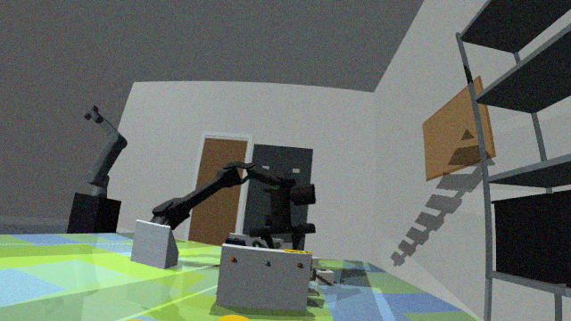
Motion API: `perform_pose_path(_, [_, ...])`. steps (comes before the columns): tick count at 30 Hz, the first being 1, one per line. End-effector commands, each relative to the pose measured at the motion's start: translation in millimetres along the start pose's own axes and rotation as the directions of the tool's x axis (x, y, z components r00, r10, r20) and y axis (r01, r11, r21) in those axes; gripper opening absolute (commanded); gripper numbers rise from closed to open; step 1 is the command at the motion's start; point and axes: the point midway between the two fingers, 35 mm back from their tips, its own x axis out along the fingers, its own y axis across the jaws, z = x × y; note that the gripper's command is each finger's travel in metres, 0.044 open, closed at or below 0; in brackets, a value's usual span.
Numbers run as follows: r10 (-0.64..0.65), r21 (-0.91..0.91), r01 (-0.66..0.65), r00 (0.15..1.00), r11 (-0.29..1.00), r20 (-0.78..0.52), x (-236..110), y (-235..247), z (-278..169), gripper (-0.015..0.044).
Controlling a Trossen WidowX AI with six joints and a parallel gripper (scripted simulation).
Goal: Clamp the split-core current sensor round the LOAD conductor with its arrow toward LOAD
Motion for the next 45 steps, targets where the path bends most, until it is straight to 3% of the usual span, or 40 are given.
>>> perform_pose_path(1, [0.077, -0.006, -0.077, 0.997, 0.997, 0.0, 0.1, 0.4, -1.2, 0.0])
perform_pose_path(15, [0.077, -0.004, -0.077, 0.997, 0.997, 0.001, 4.9, 1.3, -0.6, 0.0])
perform_pose_path(25, [0.076, -0.004, -0.076, 0.997, 0.997, 0.002, 0.9, 0.3, 0.7, 0.0255])
perform_pose_path(45, [0.076, -0.004, -0.076, 0.997, 0.997, 0.002, 0.9, 0.3, 0.7, 0.0255])
